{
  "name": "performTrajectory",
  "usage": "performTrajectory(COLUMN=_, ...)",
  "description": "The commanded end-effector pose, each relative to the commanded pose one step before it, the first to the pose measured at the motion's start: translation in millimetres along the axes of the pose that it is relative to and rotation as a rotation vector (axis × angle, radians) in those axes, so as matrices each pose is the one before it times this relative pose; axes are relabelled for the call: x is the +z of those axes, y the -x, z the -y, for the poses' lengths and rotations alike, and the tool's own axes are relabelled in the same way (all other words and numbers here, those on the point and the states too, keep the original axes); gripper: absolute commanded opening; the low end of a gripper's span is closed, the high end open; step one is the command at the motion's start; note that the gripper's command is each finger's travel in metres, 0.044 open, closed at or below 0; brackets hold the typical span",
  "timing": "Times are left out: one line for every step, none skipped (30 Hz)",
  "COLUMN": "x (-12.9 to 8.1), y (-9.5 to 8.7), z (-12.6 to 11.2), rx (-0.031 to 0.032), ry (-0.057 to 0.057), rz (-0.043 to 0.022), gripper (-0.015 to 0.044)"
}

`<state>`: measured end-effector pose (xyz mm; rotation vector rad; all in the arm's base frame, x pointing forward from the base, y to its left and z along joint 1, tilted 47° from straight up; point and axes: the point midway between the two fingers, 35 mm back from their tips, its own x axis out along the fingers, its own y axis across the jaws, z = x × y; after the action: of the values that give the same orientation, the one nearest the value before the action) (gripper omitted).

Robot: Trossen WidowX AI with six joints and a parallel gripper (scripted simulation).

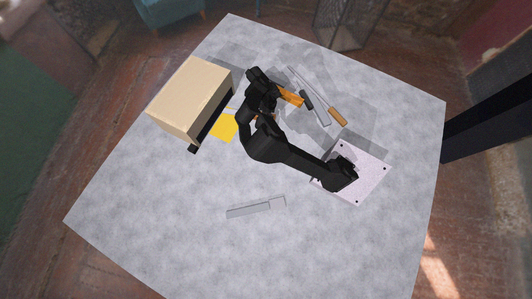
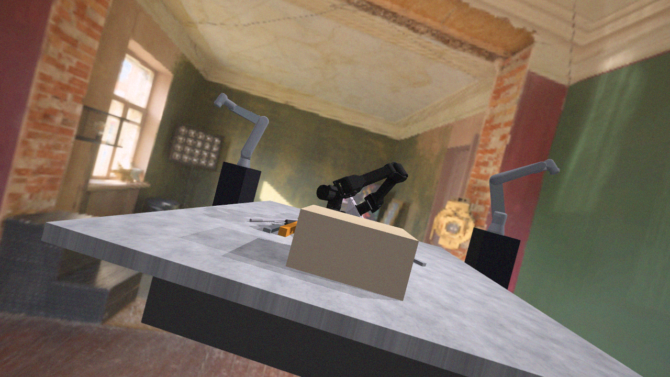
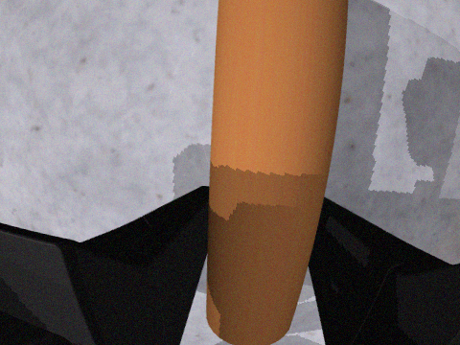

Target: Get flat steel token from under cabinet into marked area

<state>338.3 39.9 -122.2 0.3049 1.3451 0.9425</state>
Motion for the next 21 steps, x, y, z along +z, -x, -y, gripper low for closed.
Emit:
performTrajectory(x=-9.68, y=-0.89, z=-0.48, rx=0.00219, ry=-0.0032, rz=-0.00549, gripper=0.0000)
performTrajectory(x=-1.40, y=-0.01, z=0.10, rx=-0.00003, ry=0.0000, rz=-0.00005, gripper=0.0000)
performTrajectory(x=-1.40, y=0.00, z=0.10, rx=-0.00003, ry=0.0000, rz=-0.00005, gripper=0.0000)
performTrajectory(x=-1.40, y=0.00, z=0.11, rx=-0.00003, ry=0.0000, rz=-0.00005, gripper=0.0000)
performTrajectory(x=-1.40, y=0.00, z=0.11, rx=-0.00003, ry=0.0000, rz=-0.00005, gripper=0.0000)
performTrajectory(x=-1.52, y=0.00, z=0.12, rx=-0.00003, ry=0.0000, rz=-0.00006, gripper=0.0000)
performTrajectory(x=-1.53, y=0.00, z=0.12, rx=-0.00003, ry=0.0000, rz=-0.00006, gripper=0.0000)
performTrajectory(x=-1.52, y=-0.01, z=0.12, rx=-0.00003, ry=0.0000, rz=-0.00006, gripper=0.0000)
performTrajectory(x=-1.51, y=0.00, z=0.12, rx=-0.00003, ry=0.0000, rz=-0.00006, gripper=0.0000)
performTrajectory(x=-1.51, y=0.00, z=0.12, rx=-0.00003, ry=0.0000, rz=-0.00006, gripper=0.0000)
performTrajectory(x=-1.51, y=0.00, z=0.12, rx=-0.00003, ry=0.0000, rz=-0.00006, gripper=0.0000)
performTrajectory(x=-1.51, y=0.00, z=0.12, rx=-0.00003, ry=0.0000, rz=-0.00006, gripper=0.0000)
performTrajectory(x=-1.51, y=0.00, z=0.13, rx=-0.00003, ry=0.0000, rz=-0.00006, gripper=0.0000)
performTrajectory(x=-1.51, y=0.00, z=0.13, rx=-0.00004, ry=0.0000, rz=-0.00006, gripper=0.0000)
performTrajectory(x=-1.51, y=0.00, z=0.13, rx=-0.00004, ry=0.0000, rz=-0.00006, gripper=0.0000)
performTrajectory(x=-1.51, y=0.00, z=0.13, rx=-0.00004, ry=0.0000, rz=-0.00006, gripper=0.0000)
performTrajectory(x=-1.65, y=0.00, z=0.15, rx=-0.00004, ry=0.0000, rz=-0.00006, gripper=0.0000)
performTrajectory(x=-1.66, y=0.00, z=0.15, rx=-0.00004, ry=0.0000, rz=-0.00006, gripper=0.0000)
performTrajectory(x=-1.65, y=0.00, z=0.15, rx=-0.00004, ry=0.0000, rz=-0.00006, gripper=0.0000)
performTrajectory(x=-1.65, y=0.00, z=0.15, rx=-0.00004, ry=0.0000, rz=-0.00006, gripper=0.0000)
performTrajectory(x=-1.64, y=0.00, z=0.15, rx=-0.00004, ry=0.0000, rz=-0.00006, gripper=0.0000)
